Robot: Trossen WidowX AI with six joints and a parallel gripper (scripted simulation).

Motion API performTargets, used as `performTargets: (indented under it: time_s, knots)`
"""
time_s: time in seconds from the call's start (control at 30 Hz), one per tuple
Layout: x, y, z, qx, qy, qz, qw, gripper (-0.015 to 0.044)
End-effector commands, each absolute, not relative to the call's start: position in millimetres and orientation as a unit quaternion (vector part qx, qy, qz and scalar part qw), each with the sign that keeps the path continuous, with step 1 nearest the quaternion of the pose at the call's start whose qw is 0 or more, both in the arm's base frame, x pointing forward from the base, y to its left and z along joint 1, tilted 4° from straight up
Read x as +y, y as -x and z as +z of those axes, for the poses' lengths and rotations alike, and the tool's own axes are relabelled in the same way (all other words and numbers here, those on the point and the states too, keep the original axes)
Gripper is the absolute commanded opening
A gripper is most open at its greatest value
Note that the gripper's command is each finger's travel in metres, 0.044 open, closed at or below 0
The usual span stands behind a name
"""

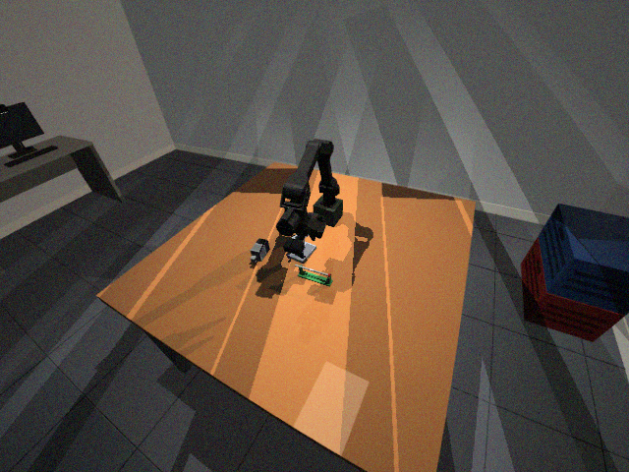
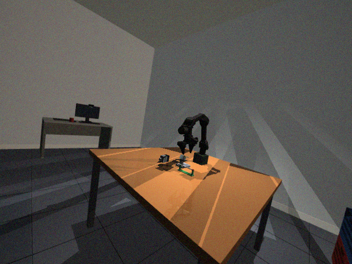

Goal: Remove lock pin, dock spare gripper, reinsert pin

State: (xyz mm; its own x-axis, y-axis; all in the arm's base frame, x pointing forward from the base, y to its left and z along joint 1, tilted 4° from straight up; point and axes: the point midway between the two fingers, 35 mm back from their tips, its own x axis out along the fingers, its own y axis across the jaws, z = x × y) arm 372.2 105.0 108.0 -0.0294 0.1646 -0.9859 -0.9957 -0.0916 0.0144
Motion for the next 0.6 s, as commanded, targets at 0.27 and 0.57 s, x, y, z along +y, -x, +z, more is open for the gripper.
performTargets:
  time_s: [0.27,0.57]
  knots:
    - [49.5,-404.3,102.5,0.436,0.374,0.465,0.673,0.0440]
    - [-75.5,-411.9,80.9,0.361,0.157,0.257,0.882,0.0440]
